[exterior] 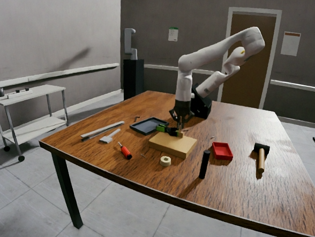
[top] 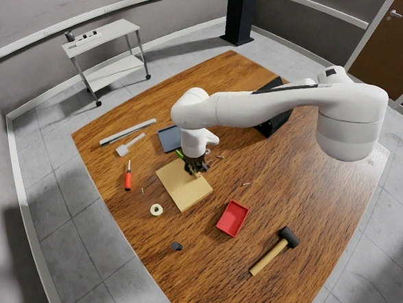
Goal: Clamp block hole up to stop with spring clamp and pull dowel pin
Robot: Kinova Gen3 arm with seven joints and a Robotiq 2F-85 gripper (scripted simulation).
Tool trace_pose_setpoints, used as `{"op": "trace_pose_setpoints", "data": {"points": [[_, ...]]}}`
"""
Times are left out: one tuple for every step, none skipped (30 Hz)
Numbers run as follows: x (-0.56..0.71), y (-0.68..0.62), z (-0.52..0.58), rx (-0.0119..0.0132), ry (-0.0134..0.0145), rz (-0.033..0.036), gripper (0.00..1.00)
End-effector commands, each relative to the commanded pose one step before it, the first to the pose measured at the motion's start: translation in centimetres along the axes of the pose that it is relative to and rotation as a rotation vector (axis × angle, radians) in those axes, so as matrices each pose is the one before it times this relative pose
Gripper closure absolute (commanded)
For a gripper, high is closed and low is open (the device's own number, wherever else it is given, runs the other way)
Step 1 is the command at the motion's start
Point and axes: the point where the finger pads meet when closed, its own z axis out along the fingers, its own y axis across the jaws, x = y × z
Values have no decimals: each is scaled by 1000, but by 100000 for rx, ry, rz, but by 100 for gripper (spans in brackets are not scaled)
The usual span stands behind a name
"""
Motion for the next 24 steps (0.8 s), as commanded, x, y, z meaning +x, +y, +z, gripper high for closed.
{"op": "trace_pose_setpoints", "data": {"points": [[-59, -34, -117, 89, -250, -3257, 90], [0, 0, -1, 0, 0, -872, 90], [0, 0, -1, 0, 0, -872, 90], [0, 0, -1, 0, 0, -871, 90], [0, 0, -1, 0, 0, -871, 90], [0, 0, -1, 0, 0, -870, 90], [0, 0, -1, 0, 0, -870, 90], [0, 0, -1, 0, 0, -869, 90], [0, 0, 0, 0, 0, 0, 90], [0, 0, 0, 0, 0, 0, 90], [0, 0, -1, 0, 0, -869, 90], [0, 0, -1, 0, 0, -868, 90], [0, 0, -1, 0, 0, -868, 90], [0, 0, -1, 0, 0, -867, 90], [0, 0, -1, 0, 0, -867, 90], [0, 0, -1, 0, 0, -866, 90], [0, 0, -1, 0, 0, -866, 90], [0, 0, -1, 0, 0, -865, 90], [0, 0, -1, 0, 0, -865, 90], [0, 0, -1, 0, 0, -864, 90], [0, 0, -1, 0, 0, -864, 90], [0, 0, -1, 0, 0, -863, 90], [0, 0, -1, 0, 0, -863, 90], [0, 0, -1, 0, 0, -862, 90]]}}
